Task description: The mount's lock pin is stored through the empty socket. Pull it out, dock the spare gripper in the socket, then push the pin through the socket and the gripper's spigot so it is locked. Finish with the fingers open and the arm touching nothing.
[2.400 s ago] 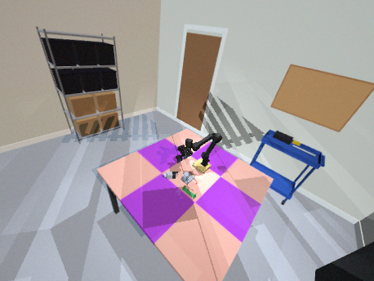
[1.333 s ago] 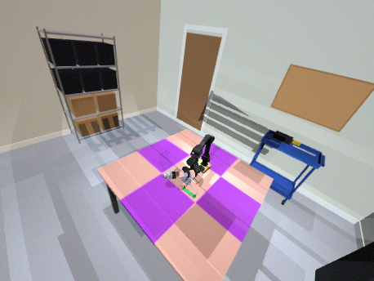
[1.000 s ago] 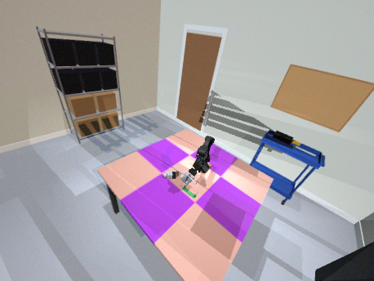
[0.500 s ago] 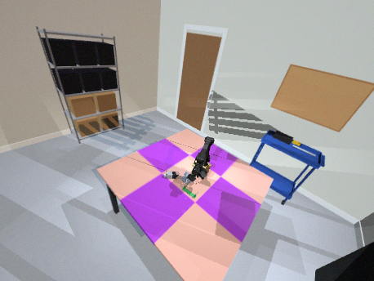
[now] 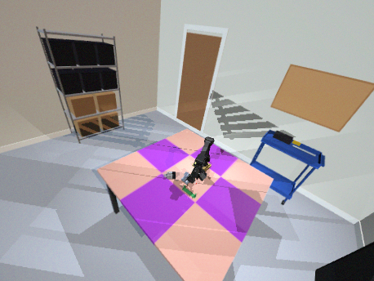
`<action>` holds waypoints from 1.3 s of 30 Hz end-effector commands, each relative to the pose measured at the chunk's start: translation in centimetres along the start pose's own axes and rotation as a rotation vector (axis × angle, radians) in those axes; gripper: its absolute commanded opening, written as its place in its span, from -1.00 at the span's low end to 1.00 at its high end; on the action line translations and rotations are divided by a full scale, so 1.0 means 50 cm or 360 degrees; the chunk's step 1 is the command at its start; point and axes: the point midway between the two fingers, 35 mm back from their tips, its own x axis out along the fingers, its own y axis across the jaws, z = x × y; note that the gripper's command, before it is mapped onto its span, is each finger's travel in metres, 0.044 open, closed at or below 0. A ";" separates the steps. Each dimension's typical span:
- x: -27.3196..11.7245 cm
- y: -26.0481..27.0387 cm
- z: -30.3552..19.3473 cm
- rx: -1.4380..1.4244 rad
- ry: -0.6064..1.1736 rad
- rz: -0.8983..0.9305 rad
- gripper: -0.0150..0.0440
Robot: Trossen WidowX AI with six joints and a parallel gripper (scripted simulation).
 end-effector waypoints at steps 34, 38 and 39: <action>0.078 0.008 -0.006 -0.0004 0.0008 0.0007 -0.19; 0.078 0.008 -0.006 -0.0004 0.0008 0.0007 -0.48; 0.078 0.008 -0.006 -0.0004 0.0008 0.0007 -0.49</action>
